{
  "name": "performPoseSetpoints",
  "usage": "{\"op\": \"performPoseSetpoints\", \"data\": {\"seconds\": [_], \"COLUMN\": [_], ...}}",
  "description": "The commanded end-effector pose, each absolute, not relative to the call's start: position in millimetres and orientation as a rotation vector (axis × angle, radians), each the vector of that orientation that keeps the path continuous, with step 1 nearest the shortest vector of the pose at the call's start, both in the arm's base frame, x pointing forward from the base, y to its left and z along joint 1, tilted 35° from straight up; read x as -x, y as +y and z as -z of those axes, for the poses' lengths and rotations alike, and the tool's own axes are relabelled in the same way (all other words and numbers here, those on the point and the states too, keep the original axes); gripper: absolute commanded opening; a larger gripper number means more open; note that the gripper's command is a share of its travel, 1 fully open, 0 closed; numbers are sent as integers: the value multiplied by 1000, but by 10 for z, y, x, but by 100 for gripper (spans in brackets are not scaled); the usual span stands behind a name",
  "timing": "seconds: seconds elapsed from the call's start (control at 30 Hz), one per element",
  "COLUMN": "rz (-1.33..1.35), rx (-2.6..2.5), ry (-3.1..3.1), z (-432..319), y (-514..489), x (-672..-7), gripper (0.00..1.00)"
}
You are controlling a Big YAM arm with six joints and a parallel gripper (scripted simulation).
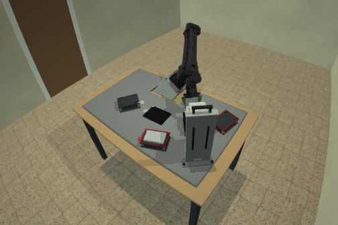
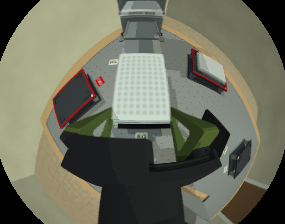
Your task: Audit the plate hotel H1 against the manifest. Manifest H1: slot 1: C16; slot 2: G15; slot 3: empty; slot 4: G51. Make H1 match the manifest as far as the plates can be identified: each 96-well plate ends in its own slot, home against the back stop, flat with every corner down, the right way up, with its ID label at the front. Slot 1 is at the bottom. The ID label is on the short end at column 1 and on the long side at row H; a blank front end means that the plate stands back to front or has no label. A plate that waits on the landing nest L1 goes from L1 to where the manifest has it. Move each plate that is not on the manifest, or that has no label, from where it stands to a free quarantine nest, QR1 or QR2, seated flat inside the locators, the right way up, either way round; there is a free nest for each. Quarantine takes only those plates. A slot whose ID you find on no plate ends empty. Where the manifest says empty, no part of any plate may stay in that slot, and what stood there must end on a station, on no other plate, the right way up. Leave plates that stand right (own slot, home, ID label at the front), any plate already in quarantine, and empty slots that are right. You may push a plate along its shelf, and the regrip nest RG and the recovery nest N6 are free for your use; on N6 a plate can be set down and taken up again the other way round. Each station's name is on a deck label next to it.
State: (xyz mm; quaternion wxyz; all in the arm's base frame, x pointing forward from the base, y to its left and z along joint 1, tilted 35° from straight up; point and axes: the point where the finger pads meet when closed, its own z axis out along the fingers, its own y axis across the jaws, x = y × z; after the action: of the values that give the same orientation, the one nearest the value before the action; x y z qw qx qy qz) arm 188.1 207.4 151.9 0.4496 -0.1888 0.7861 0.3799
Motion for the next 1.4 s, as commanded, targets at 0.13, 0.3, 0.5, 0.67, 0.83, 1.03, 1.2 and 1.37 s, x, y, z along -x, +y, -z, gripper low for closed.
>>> {"op": "performPoseSetpoints", "data": {"seconds": [0.13, 0.3, 0.5, 0.67, 0.83, 1.03, 1.2, 1.37], "rz": [-946, -946, -944, -944, -944, -943, -943, -943], "rx": [455, 455, 451, 452, 452, 452, 452, 452], "ry": [1897, 1897, 1861, 1862, 1862, 1863, 1864, 1865], "z": [-1780, -1779, -1970, -1988, -2000, -2017, -2033, -2045], "y": [2087, 2088, 2123, 2147, 2160, 2192, 2217, 2237], "x": [-1944, -1944, -2041, -2084, -2109, -2160, -2202, -2236], "gripper": [86, 86, 86, 86, 86, 86, 86, 86]}}
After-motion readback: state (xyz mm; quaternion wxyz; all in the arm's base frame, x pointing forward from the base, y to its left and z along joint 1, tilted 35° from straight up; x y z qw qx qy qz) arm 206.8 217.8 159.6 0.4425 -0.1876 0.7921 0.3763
